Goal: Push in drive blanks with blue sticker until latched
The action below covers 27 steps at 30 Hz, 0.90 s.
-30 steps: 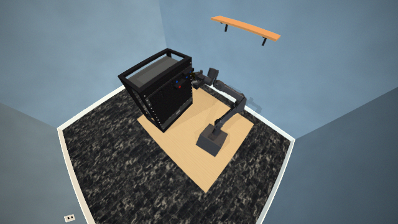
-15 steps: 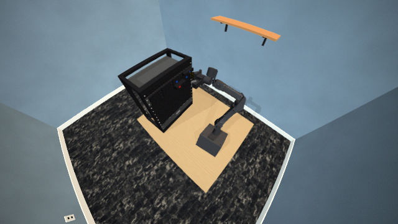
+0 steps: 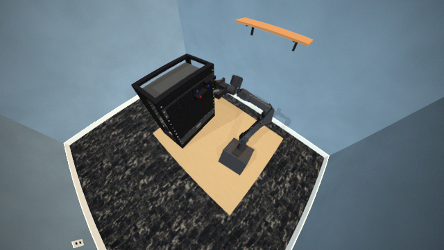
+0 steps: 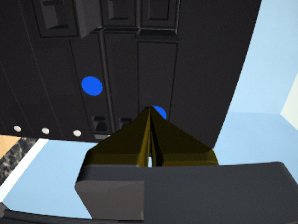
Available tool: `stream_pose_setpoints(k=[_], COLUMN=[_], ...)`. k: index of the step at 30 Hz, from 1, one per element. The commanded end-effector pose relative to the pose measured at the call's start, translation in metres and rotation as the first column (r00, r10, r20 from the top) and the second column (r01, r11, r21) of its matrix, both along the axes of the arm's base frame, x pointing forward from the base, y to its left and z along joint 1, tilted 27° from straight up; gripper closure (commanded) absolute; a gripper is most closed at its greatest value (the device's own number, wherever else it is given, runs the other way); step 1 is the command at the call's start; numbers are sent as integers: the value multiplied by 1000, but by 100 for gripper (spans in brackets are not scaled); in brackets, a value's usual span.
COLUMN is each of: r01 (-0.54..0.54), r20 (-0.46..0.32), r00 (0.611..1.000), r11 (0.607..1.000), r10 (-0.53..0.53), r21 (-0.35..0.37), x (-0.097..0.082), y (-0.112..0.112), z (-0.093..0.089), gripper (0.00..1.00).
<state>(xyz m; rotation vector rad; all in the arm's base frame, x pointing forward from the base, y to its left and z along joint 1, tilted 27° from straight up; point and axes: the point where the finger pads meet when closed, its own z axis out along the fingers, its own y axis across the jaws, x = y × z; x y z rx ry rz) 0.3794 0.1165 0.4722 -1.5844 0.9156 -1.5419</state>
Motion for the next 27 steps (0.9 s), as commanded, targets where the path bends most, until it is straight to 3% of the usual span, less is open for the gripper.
stream_pose_setpoints(k=[1,5,27], r01=[-38,-36,-45], r20=[51,51,51], r00=[998,998,998], r11=[998,999,998], r10=[35,34,43], r21=[40,40,40], x=[7,15,14], y=[10,12,16], z=[19,21,21], gripper=[100,100,100])
